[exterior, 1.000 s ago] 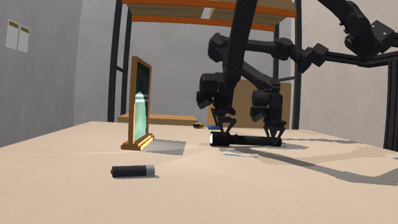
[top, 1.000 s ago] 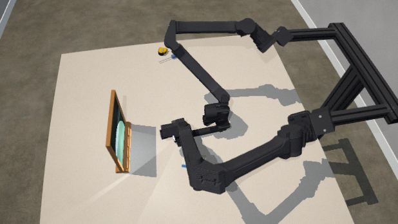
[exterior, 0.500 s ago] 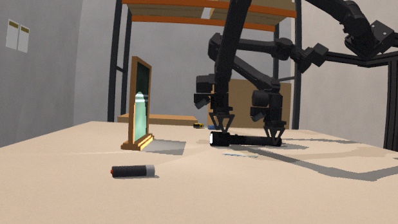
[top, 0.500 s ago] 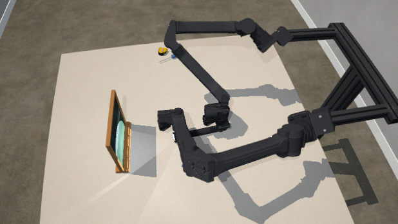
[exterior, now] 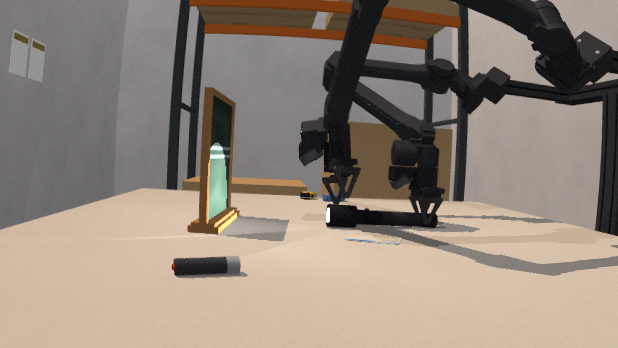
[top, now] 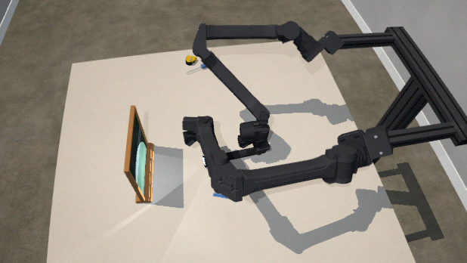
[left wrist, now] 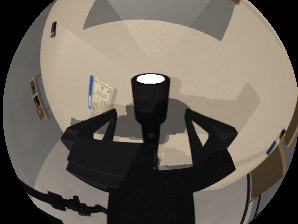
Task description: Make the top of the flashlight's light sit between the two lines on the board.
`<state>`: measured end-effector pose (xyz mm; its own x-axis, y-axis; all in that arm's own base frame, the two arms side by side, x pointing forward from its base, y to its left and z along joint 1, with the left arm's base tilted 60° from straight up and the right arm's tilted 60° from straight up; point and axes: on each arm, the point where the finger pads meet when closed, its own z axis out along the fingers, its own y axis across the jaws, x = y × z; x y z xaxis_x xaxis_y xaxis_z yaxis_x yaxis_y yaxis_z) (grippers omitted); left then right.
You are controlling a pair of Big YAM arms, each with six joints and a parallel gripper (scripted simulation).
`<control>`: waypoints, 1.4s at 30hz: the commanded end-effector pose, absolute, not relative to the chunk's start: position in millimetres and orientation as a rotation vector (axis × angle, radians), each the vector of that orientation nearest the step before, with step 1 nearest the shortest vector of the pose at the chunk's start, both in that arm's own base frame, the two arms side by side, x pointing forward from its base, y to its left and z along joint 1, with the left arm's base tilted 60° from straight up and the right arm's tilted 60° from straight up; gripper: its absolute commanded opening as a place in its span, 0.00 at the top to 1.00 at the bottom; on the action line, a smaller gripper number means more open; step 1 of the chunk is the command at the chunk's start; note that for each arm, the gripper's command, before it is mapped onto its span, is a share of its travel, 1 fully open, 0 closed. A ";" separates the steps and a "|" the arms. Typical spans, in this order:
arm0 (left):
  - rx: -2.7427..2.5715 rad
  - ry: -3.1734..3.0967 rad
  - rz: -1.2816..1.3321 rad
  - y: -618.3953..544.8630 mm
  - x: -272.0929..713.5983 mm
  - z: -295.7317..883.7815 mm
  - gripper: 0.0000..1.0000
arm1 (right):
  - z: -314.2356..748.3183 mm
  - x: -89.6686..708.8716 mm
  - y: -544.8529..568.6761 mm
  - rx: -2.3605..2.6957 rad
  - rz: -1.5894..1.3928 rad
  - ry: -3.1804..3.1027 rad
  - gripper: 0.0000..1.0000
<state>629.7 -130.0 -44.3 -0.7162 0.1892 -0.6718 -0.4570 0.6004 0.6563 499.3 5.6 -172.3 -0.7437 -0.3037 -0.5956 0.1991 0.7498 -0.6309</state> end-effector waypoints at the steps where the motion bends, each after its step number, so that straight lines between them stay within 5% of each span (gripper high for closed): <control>1: -0.209 2.066 1.089 -167.1 626.2 -39.1 0.00 | -178.7 482.2 -3.1 -0.110 -0.931 2.272 0.71; 42: -0.223 2.075 1.169 -87.3 654.7 -59.6 0.00 | -178.7 482.2 -3.1 -0.110 -0.931 2.272 0.71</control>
<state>650.1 -101.2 -57.0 -0.7076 0.1902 -0.6806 -0.4767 0.5824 0.6584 499.3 5.6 -172.3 -0.7437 -0.3037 -0.5956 0.1991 0.7498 -0.6309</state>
